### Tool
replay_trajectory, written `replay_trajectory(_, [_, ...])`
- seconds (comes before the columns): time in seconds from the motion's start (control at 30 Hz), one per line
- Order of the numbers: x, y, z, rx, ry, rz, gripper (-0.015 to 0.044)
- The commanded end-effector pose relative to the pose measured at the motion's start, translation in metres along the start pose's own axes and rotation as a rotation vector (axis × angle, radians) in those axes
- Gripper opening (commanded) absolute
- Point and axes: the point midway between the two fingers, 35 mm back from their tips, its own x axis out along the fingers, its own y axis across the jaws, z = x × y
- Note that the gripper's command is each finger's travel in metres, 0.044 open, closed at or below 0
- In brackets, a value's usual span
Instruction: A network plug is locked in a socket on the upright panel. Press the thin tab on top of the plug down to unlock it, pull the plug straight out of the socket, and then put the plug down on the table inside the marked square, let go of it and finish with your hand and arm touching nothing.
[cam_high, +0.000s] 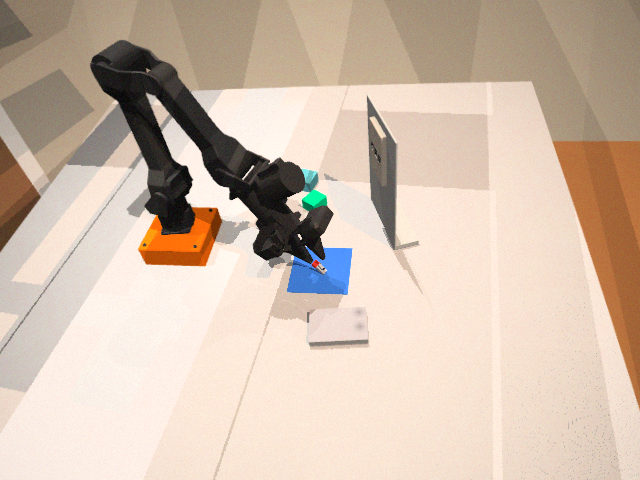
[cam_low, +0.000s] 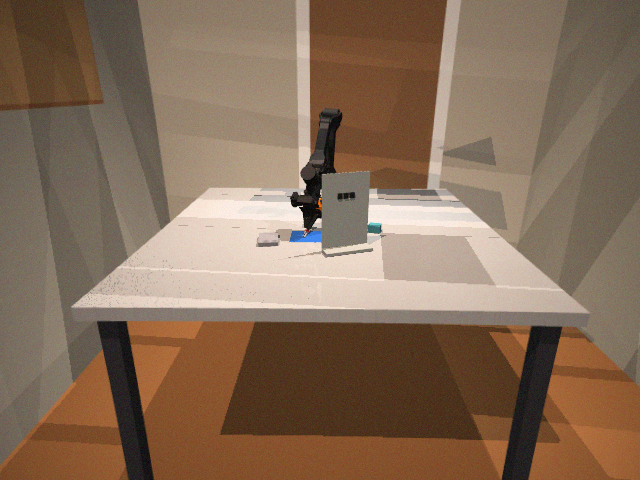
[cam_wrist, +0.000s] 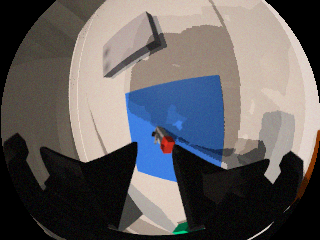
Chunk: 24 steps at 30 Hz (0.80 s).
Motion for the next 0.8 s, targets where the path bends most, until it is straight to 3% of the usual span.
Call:
replay_trajectory(0.0, [-0.004,0.001,0.0,0.0,0.001,0.004,0.0156])
replay_trajectory(0.77, [-0.028,0.014,0.0,0.002,0.001,0.004,0.0156])
